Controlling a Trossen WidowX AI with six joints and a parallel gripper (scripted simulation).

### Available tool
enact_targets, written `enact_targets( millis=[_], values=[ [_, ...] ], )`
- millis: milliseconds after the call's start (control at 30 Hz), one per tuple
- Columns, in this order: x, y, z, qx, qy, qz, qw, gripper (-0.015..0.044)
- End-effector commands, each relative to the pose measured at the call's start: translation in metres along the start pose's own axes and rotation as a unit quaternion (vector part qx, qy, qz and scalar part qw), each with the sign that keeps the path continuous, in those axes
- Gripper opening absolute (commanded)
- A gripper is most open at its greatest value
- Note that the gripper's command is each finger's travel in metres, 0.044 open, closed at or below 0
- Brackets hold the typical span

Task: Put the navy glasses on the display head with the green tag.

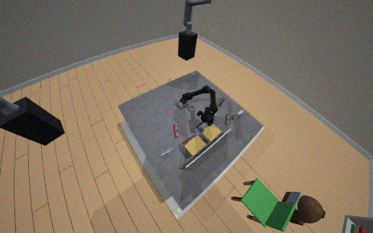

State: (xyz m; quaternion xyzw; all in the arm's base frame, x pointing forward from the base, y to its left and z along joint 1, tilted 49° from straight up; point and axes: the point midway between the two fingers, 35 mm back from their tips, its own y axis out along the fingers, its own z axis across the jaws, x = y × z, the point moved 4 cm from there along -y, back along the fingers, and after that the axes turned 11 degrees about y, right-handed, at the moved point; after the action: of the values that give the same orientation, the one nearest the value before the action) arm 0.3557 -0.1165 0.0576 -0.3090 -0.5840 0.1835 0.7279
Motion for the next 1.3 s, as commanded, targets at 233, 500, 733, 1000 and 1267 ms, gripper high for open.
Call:
enact_targets(
  millis=[233, 500, 733, 1000, 1267],
  values=[
    [0.003, 0.001, -0.016, 0.001, 0.002, -0.002, 1.000, 0.0000],
    [0.005, 0.000, -0.027, 0.000, 0.002, -0.002, 1.000, 0.0000],
    [0.007, 0.001, -0.036, 0.000, 0.002, -0.002, 1.000, 0.0000],
    [0.009, 0.002, -0.045, 0.000, 0.002, -0.002, 1.000, 0.0000],
    [0.010, 0.002, -0.050, 0.000, 0.002, -0.002, 1.000, 0.0000]
  ],
)
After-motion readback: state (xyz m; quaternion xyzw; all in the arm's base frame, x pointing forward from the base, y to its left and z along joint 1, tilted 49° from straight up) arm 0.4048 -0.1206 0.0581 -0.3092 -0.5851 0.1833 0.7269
